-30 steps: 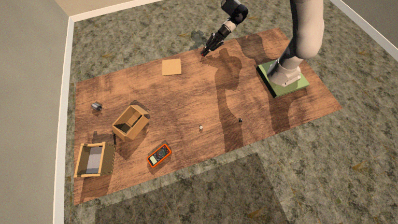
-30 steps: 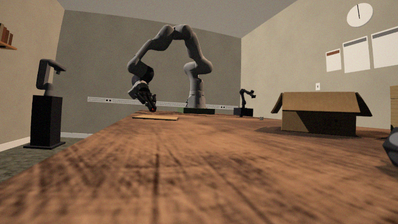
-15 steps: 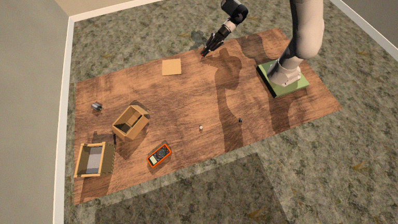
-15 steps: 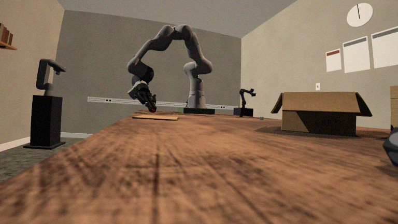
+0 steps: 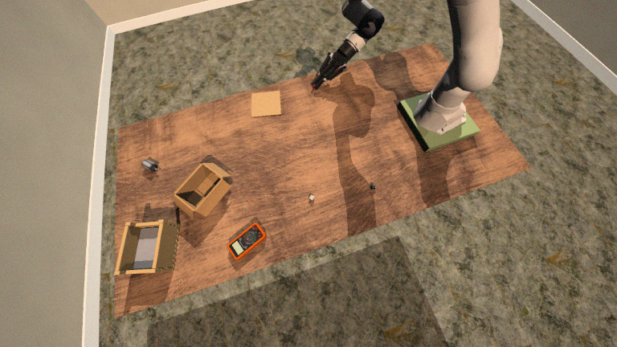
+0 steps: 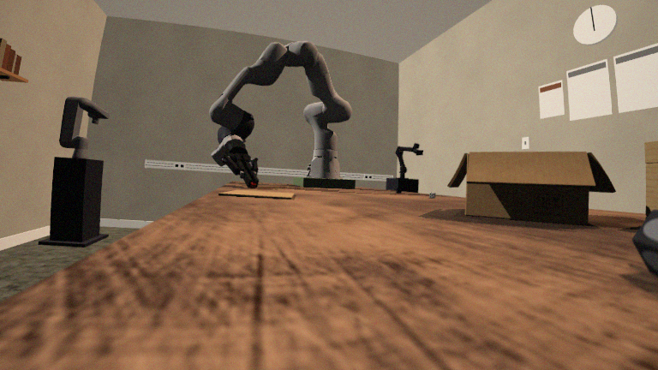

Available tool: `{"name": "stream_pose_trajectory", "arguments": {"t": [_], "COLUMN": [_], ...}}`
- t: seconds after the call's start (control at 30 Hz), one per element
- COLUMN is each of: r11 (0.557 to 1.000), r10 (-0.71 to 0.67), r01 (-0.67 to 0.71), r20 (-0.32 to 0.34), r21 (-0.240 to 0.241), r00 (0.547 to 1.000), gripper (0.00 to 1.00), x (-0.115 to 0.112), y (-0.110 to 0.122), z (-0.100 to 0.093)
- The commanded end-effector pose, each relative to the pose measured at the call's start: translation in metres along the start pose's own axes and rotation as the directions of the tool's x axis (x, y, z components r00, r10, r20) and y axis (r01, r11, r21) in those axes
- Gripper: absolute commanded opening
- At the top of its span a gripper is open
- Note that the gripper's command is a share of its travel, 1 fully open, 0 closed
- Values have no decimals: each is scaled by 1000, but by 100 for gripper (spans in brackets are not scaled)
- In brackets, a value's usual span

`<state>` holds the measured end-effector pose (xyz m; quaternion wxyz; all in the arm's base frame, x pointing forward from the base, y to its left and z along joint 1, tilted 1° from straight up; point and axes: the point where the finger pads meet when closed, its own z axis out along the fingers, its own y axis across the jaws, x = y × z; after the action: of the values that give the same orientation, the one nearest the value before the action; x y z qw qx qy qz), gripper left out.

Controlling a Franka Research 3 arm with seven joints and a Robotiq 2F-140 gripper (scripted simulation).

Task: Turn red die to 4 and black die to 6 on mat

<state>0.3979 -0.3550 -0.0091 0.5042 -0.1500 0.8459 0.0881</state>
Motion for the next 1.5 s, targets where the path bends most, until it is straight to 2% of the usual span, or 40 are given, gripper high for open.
{"name": "stream_pose_trajectory", "arguments": {"t": [0.0, 1.17, 1.47], "r11": [1000, 1000, 1000], "r10": [-8, -8, -8], "r01": [8, 8, 8], "r20": [5, 5, 5], "r21": [1, 1, 1], "r00": [1000, 1000, 1000], "gripper": [16, 16, 22], "x": [-1, -1, -1], "y": [-1, -1, -1], "z": [1, 1, 1]}}
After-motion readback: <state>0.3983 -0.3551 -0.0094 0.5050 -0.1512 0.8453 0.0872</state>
